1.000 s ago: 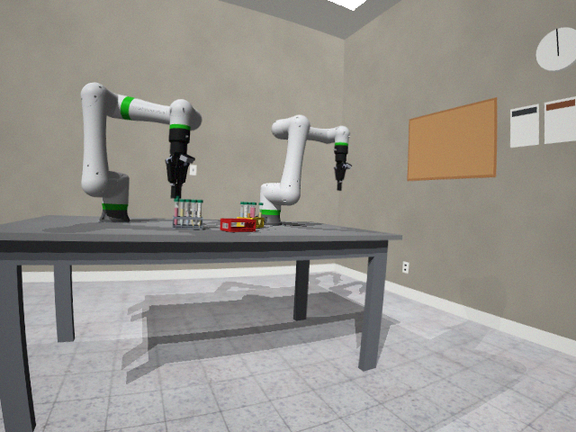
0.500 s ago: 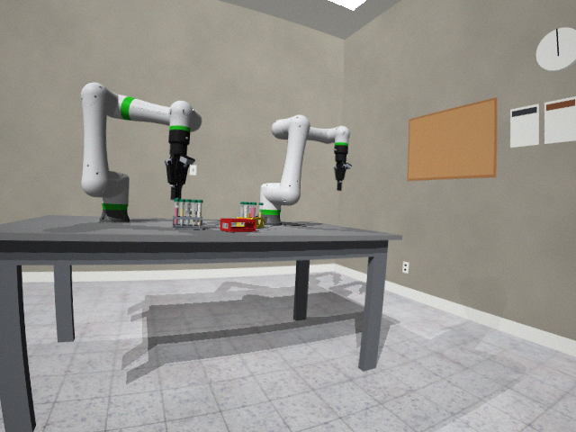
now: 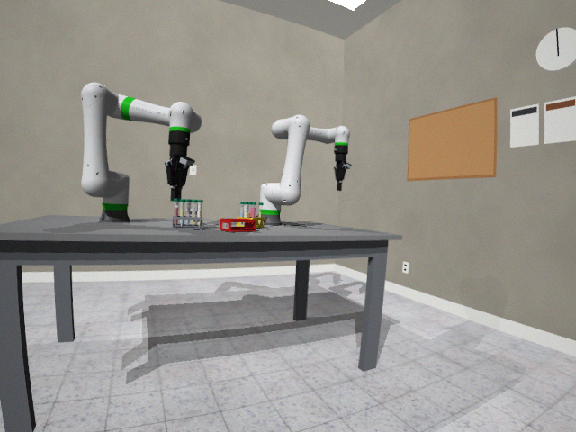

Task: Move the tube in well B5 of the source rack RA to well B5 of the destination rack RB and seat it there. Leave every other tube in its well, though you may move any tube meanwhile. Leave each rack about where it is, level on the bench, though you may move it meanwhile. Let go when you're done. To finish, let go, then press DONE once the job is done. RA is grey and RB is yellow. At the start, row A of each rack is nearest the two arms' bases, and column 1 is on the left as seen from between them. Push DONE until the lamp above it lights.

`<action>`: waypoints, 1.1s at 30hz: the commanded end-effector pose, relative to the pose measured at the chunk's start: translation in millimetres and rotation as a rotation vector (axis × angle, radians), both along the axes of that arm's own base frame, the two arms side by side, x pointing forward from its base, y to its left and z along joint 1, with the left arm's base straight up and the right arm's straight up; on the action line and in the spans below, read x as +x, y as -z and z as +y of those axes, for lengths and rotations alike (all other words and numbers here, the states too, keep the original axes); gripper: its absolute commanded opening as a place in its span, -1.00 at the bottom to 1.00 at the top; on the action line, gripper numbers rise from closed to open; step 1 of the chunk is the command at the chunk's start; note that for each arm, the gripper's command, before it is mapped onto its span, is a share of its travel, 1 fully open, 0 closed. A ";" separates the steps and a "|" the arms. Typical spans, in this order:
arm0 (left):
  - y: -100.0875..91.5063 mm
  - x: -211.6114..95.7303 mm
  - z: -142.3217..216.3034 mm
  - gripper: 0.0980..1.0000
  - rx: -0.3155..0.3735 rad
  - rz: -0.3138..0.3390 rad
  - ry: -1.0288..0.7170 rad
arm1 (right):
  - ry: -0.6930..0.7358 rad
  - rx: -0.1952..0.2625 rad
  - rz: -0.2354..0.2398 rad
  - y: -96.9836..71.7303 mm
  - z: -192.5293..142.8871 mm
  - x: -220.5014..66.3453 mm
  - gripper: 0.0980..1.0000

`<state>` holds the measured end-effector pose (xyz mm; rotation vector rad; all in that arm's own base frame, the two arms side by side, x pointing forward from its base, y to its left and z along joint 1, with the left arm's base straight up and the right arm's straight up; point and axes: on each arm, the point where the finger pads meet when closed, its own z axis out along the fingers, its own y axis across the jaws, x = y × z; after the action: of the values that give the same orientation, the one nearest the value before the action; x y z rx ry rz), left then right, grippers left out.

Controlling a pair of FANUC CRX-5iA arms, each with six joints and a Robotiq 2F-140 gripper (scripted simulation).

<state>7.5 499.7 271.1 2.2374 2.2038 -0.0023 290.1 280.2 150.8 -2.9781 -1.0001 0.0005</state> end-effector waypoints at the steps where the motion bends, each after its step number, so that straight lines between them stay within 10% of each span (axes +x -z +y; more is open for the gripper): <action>1: -0.9 0.1 0.3 -1.00 0.002 0.000 0.000 | 0.000 0.001 -0.001 -0.4 0.2 0.4 -1.00; 33: -0.9 0.1 0.3 -1.00 0.002 0.000 0.000 | 0.000 0.001 -0.001 -0.2 0.2 0.4 -0.59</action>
<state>7.5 499.7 271.1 2.2374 2.2038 -0.0023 290.1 280.1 150.3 -2.9785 -1.0002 0.0009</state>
